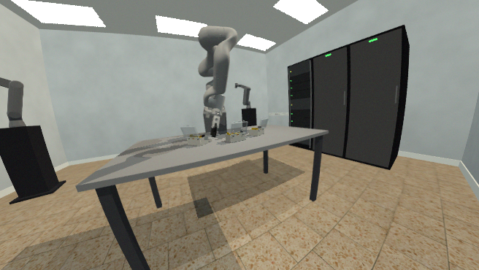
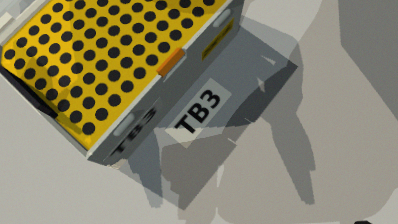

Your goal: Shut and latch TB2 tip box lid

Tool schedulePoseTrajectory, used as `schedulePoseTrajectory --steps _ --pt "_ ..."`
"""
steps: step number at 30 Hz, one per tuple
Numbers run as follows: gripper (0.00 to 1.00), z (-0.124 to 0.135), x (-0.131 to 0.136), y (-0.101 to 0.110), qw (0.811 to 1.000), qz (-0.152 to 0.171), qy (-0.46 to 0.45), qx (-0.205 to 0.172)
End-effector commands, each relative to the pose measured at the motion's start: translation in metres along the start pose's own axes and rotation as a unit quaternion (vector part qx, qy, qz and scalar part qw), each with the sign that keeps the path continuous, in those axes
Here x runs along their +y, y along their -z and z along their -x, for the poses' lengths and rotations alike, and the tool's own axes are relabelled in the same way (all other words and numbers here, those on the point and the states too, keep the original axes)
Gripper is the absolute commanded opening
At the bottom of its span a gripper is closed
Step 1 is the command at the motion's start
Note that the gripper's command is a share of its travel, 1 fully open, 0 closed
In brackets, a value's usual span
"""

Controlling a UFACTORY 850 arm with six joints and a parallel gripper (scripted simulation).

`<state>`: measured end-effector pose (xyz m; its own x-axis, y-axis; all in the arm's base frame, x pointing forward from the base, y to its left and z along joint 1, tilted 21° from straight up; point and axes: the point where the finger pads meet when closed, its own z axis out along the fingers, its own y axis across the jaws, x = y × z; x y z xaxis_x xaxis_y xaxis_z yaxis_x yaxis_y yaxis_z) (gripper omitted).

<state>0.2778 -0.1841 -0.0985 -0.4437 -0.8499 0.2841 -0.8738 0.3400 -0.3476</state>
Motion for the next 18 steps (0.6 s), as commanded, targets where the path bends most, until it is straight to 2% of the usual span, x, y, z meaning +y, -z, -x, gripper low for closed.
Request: schedulePoseTrajectory --steps 1,7,18 --pt "1.0 0.0 0.0 0.0 1.0 0.0 0.0 0.0" --pt "1.0 -0.001 0.0 0.005 1.0 0.0 0.0 0.0" --pt "1.0 -0.016 0.0 0.058 1.0 0.0 0.0 0.0"
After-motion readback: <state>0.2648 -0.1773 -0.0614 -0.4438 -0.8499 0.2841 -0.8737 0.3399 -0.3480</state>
